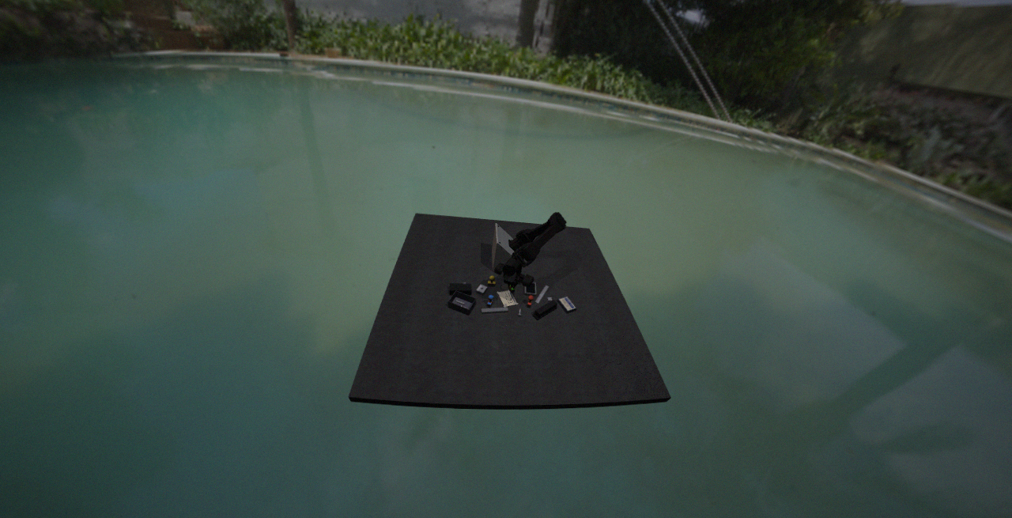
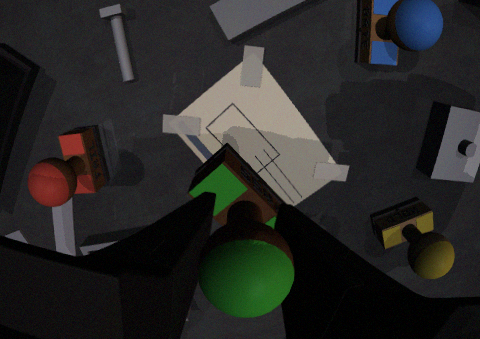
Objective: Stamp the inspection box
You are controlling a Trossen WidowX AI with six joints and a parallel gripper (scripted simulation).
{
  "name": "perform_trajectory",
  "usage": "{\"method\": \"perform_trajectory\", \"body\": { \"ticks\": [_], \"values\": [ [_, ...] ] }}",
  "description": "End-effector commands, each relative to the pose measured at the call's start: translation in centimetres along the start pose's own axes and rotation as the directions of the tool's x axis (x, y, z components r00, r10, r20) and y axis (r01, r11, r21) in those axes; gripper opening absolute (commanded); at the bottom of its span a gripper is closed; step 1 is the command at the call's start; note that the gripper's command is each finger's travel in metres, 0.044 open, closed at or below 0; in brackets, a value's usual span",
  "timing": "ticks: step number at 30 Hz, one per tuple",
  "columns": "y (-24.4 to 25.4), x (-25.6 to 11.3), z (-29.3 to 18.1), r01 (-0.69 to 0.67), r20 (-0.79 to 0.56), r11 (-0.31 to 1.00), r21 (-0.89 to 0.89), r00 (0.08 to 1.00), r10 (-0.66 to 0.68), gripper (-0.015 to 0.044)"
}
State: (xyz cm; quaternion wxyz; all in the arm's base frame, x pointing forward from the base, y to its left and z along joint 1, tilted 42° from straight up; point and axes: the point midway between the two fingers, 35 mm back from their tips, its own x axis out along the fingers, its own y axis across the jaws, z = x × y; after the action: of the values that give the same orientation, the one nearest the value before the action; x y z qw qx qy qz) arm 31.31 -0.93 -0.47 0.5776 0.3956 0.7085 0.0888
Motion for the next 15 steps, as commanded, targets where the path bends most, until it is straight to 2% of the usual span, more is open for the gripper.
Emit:
{"method": "perform_trajectory", "body": {
  "ticks": [1,15],
  "values": [
    [-0.1,-0.3,-1.2,0.004,-0.002,1.0,-0.003,1.0,-0.004,0.0],
    [-1.0,-0.6,-7.3,0.005,-0.004,1.0,-0.004,1.0,-0.005,0.0]
  ]
}}
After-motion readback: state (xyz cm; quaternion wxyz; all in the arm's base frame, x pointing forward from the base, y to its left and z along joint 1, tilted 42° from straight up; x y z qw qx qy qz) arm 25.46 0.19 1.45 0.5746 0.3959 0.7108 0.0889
